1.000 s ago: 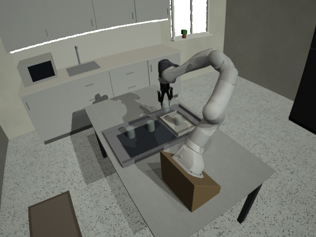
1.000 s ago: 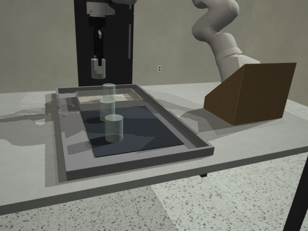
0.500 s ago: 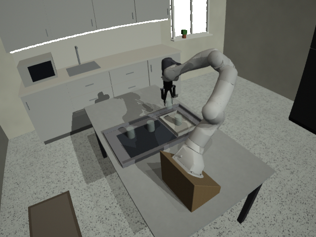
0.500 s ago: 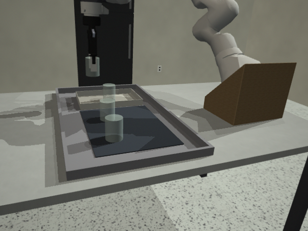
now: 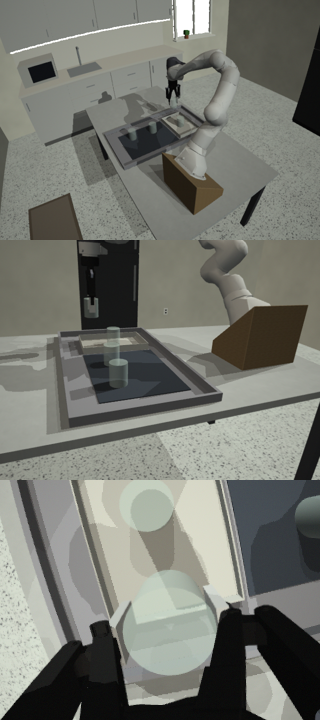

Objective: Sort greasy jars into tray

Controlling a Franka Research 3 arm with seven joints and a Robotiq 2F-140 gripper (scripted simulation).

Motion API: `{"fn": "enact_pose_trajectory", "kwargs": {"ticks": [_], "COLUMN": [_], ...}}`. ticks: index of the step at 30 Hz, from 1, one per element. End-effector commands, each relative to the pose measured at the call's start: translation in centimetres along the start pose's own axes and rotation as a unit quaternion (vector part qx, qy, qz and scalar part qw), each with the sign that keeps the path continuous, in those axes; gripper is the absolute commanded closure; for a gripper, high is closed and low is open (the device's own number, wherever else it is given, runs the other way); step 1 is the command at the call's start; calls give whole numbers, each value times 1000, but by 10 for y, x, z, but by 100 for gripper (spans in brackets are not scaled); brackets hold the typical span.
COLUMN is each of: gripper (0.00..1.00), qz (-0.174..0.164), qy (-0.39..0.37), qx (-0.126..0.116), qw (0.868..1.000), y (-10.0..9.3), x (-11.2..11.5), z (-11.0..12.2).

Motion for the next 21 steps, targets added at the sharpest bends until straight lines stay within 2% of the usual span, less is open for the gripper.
{"fn": "enact_pose_trajectory", "kwargs": {"ticks": [1,5,19,21], "gripper": [100,100,100,100], "qz": [3,3,3,3], "qy": [-20,-20,-20,-20], "qx": [2,2,2,2], "qw": [1000,1000,1000,1000], "y": [0,0,37,37], "x": [0,0,0,0], "z": [-1,-1,-1,-1]}}
Point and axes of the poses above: the point where the finger pads meet when closed, its own y axis out along the fingers, its own z axis across the jaws, x = y × z, the point moved 7 cm from there along -y, back along the fingers, and after that the axes turned 15 degrees about -y, right-handed, at the moved point
